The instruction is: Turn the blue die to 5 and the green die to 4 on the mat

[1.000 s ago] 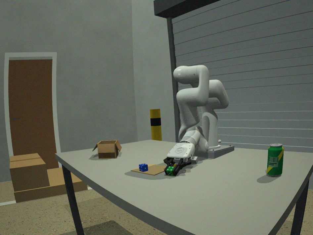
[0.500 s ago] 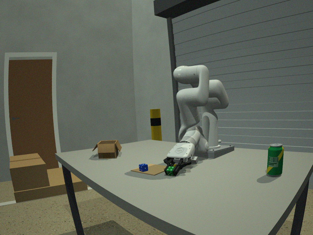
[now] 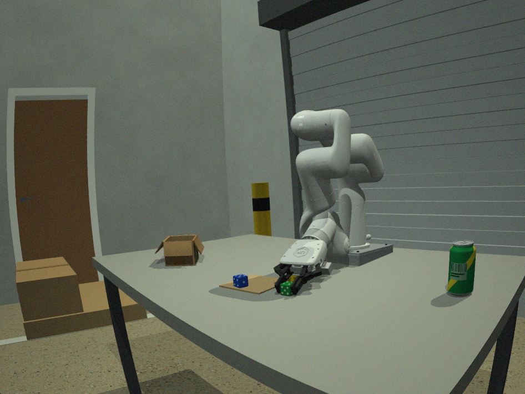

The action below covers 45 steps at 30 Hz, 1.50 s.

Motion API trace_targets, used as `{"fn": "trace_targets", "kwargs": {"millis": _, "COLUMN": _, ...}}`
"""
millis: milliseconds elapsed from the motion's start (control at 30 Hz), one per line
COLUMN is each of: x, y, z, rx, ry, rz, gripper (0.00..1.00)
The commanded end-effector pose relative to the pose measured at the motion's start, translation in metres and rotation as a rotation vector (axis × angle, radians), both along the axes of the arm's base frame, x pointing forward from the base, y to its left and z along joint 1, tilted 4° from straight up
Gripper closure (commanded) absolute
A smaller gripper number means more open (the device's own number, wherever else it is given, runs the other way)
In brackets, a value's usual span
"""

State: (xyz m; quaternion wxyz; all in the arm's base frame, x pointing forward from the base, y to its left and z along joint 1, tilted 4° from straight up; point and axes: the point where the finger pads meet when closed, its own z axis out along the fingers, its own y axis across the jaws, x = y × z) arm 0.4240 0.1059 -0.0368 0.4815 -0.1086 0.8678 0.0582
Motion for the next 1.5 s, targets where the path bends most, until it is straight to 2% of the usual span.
{"fn": "trace_targets", "kwargs": {"millis": 0, "x": 0.0004, "y": 0.0001, "z": 0.0007, "rx": 0.0, "ry": -0.002, "rz": 0.0, "gripper": 0.57}}
{"fn": "trace_targets", "kwargs": {"millis": 33, "x": 0.0004, "y": 0.0001, "z": 0.0007, "rx": 0.0, "ry": -0.002, "rz": 0.0, "gripper": 0.57}}
{"fn": "trace_targets", "kwargs": {"millis": 67, "x": 0.0004, "y": 0.0001, "z": 0.0007, "rx": 0.0, "ry": -0.002, "rz": 0.0, "gripper": 0.53}}
{"fn": "trace_targets", "kwargs": {"millis": 1467, "x": 0.0004, "y": 0.0001, "z": 0.0007, "rx": 0.0, "ry": -0.002, "rz": 0.0, "gripper": 0.53}}
